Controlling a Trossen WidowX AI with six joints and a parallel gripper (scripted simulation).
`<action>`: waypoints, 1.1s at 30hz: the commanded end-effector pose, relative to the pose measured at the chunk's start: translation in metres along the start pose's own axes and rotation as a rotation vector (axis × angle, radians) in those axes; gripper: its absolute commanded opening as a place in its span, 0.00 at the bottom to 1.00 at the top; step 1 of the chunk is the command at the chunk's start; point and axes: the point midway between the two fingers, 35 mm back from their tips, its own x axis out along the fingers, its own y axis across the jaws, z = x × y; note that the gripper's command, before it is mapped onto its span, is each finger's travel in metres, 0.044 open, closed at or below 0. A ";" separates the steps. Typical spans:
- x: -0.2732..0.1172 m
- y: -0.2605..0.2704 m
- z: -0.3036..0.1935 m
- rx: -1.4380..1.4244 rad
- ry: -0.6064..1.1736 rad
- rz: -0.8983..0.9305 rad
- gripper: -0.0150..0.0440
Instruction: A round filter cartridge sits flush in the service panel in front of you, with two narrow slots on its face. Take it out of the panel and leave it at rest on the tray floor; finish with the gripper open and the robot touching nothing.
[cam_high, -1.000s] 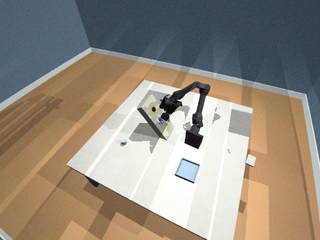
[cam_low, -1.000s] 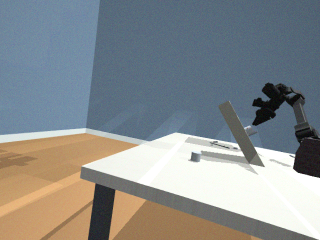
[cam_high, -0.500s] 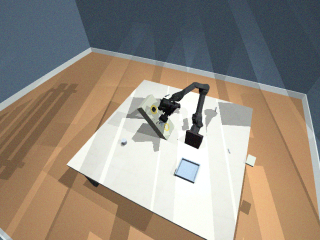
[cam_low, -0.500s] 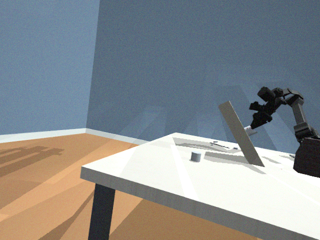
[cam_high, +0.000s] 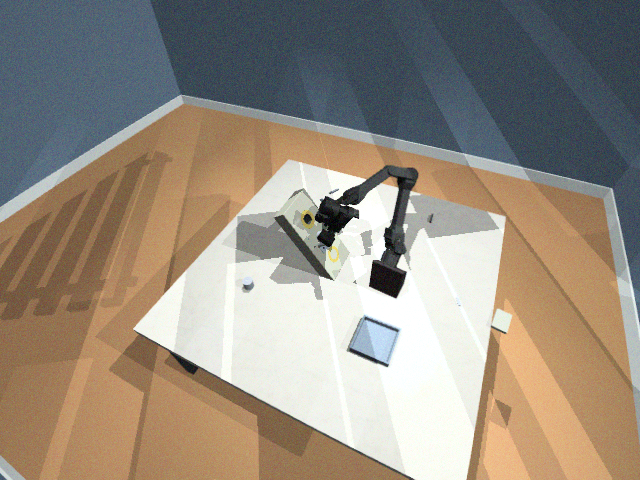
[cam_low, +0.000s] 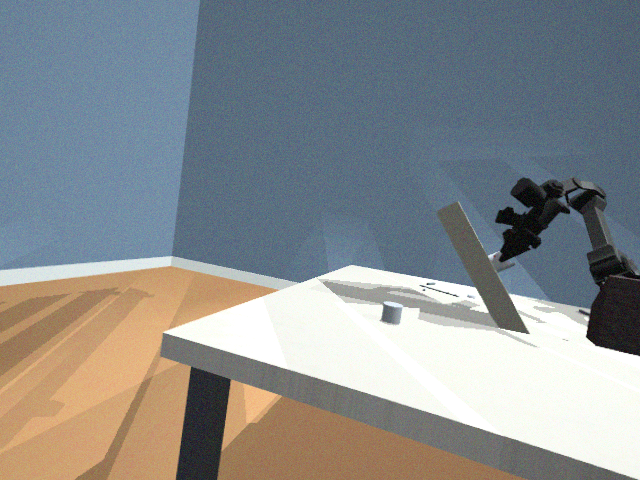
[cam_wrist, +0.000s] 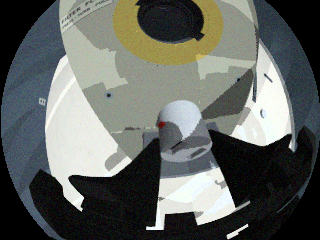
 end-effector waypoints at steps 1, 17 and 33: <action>0.000 0.000 0.000 0.005 0.000 0.003 0.58; -0.014 0.001 0.023 0.000 0.000 0.002 0.25; -0.102 0.002 0.028 -0.002 0.003 0.003 0.25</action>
